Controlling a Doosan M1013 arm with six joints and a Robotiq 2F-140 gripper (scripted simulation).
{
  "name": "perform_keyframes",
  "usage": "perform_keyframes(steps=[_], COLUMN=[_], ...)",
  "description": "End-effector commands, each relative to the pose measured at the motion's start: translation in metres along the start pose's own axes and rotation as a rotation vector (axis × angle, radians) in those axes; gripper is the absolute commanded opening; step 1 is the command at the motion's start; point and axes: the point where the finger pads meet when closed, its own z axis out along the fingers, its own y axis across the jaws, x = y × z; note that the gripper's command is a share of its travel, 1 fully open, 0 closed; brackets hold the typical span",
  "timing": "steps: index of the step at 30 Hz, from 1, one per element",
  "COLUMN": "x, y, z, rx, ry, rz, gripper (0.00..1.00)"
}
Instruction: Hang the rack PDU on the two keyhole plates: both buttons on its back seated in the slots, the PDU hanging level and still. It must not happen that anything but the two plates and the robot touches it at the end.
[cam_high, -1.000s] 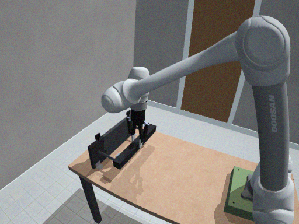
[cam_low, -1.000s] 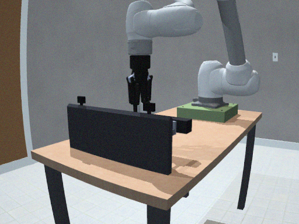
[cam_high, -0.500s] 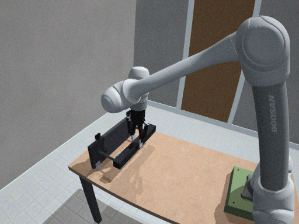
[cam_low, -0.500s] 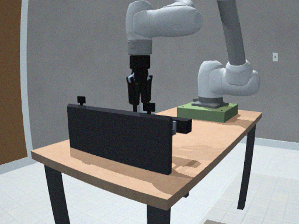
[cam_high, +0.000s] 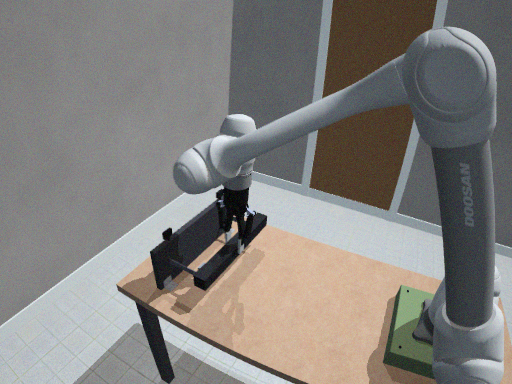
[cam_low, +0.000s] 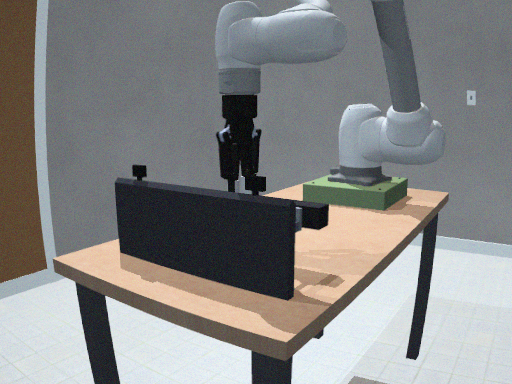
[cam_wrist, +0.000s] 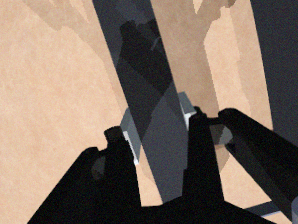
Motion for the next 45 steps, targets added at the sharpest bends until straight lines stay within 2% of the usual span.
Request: perform_keyframes(steps=[1, 45], x=[0.000, 0.000], y=[0.000, 0.000], z=[0.000, 0.015], rx=[0.000, 0.000], ry=[0.000, 0.000], rz=[0.000, 0.000], gripper=[0.00, 0.00])
